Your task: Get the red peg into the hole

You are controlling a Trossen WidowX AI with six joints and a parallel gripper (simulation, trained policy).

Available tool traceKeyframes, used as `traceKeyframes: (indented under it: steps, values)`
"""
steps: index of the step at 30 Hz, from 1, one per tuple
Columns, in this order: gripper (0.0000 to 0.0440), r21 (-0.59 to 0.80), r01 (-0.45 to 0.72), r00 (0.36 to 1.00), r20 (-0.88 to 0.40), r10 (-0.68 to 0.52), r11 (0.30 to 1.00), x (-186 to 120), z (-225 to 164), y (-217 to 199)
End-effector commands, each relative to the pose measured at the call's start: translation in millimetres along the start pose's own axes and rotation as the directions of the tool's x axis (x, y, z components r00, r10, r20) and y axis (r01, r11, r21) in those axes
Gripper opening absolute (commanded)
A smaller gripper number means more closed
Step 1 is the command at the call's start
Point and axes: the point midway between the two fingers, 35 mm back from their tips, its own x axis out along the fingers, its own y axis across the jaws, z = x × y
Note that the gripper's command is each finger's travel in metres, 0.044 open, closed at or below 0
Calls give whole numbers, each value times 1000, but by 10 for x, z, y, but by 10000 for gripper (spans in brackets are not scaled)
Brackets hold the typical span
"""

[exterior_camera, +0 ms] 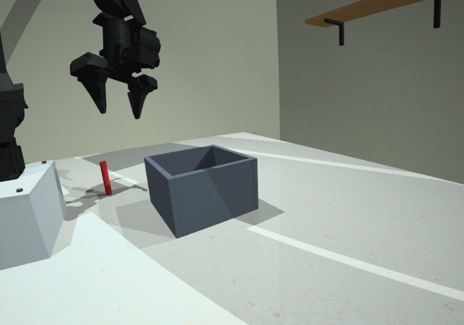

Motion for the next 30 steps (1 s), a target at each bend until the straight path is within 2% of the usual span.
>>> traceKeyframes:
  steps: [1, 16, 30]
  values:
    - [424, 17, 38, 999, -29, -38, 999, 89, -88, -5]
    - [409, 108, 107, 990, -98, -97, 988, 500, -389, 92]
    - [399, 132, 44, 995, -100, -30, 990, 915, -636, 251]
